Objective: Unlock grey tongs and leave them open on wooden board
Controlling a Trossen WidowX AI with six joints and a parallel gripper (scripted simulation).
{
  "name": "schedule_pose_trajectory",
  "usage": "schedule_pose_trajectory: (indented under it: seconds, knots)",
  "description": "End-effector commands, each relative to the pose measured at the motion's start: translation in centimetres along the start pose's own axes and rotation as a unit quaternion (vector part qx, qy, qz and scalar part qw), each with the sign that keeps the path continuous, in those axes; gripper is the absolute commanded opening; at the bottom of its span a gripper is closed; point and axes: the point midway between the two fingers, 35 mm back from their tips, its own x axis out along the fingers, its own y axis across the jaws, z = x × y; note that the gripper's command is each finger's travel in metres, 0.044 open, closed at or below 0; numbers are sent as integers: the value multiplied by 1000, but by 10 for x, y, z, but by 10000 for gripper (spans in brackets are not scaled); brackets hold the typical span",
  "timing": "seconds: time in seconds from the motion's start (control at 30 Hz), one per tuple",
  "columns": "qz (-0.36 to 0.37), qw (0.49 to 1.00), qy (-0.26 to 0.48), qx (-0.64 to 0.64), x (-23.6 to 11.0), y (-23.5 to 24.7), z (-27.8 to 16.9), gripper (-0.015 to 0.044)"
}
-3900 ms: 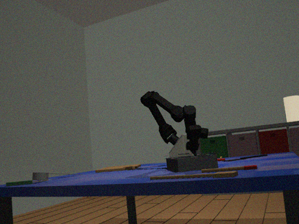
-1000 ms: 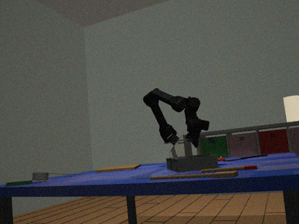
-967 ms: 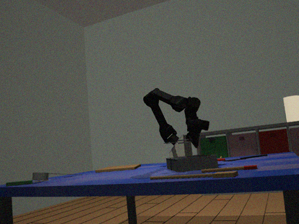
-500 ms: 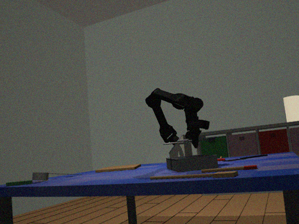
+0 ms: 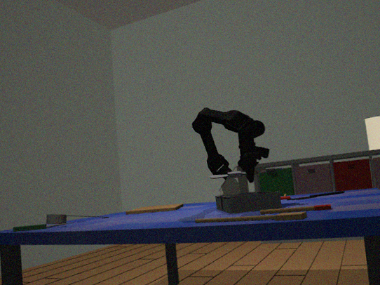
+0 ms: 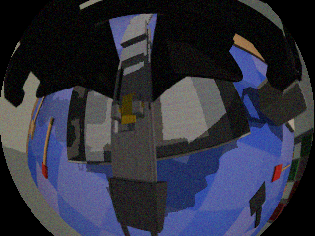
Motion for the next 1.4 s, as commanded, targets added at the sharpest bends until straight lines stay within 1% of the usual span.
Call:
schedule_pose_trajectory:
  seconds: [0.0, 0.37, 0.5, 0.93, 1.37]
  knots:
    - [22, 1000, 1, 4, -2, 1, -3, -150]
    - [31, 1000, 2, 4, -3, 2, -4, -150]
    - [28, 1000, 2, -12, -6, 1, -16, -150]
    - [21, 992, -13, -128, -30, 6, -112, -150]
    - [16, 970, -18, -243, -48, 36, -206, -150]
